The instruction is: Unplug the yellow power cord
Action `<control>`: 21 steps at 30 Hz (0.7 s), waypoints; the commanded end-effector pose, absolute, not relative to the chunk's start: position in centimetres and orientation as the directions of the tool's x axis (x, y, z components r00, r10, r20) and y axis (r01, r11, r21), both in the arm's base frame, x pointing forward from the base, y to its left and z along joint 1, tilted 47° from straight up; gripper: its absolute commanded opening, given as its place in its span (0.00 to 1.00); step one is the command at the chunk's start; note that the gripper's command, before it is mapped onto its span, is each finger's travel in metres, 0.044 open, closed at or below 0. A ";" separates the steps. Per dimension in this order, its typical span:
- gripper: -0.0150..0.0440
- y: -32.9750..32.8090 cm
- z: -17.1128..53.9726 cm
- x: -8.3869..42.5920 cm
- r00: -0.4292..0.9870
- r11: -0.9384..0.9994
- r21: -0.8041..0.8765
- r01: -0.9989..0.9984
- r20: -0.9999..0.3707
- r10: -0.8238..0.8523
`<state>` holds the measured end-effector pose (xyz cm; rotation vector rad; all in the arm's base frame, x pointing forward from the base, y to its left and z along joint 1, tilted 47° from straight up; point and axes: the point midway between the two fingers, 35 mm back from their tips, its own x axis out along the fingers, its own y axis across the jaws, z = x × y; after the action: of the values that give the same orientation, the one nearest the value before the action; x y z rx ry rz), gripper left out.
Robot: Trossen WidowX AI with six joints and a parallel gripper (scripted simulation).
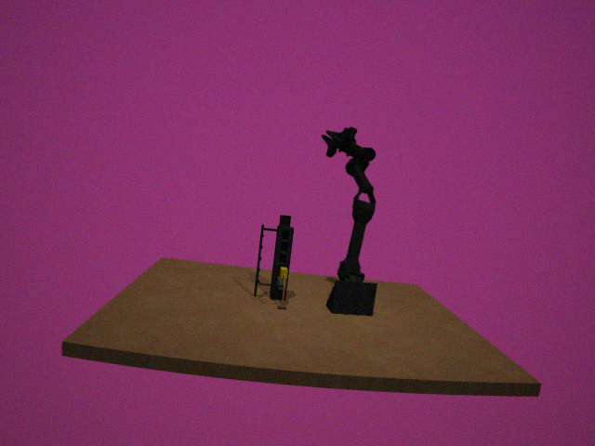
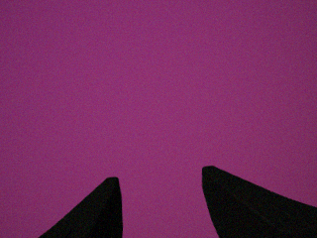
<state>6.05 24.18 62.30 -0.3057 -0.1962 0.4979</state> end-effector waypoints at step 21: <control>0.53 5.5 72.3 12.2 0.567 0.718 -0.027 -0.695 0.593 0.571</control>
<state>10.47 7.25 72.14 0.1682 -0.5955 0.7657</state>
